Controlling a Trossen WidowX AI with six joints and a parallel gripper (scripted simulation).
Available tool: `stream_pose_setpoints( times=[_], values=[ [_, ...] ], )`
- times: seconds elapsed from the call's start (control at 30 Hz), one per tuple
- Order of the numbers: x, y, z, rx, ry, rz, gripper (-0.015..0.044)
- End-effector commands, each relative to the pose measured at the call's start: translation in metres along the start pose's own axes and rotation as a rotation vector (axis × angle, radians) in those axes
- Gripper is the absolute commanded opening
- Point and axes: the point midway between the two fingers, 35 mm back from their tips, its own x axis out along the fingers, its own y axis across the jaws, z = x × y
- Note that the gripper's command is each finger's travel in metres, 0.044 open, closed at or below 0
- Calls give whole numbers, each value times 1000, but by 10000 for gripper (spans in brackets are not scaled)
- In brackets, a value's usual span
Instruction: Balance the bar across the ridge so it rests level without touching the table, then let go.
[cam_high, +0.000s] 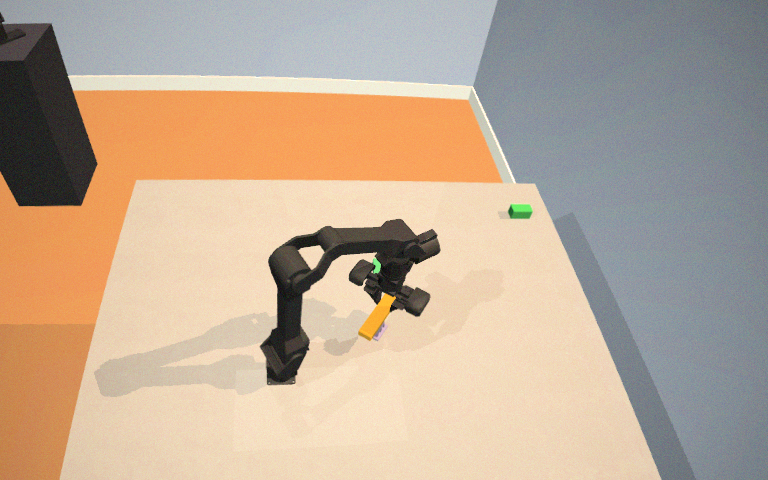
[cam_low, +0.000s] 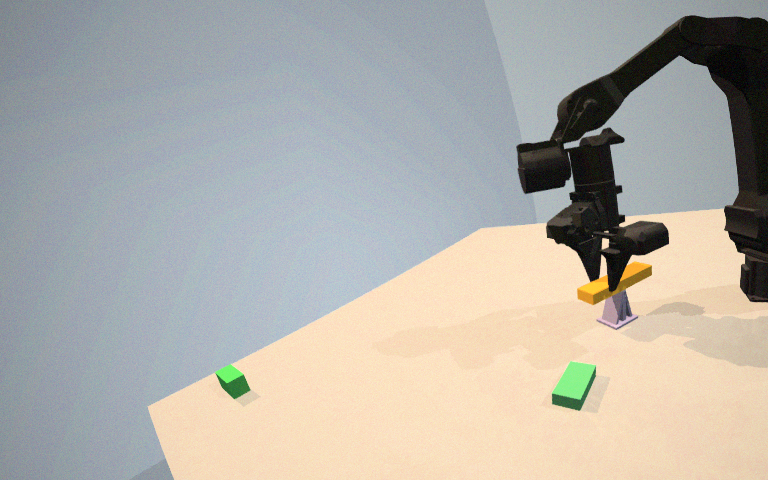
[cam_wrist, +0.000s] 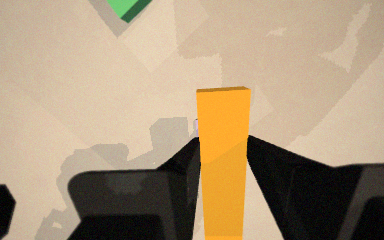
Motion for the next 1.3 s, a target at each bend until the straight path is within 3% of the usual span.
stream_pose_setpoints(
  times=[0.0,0.1,1.27],
  values=[
    [0,0,0,0,0,0,105],
    [0,0,0,0,0,0,167],
    [0,0,0,0,0,0,172]
  ],
)
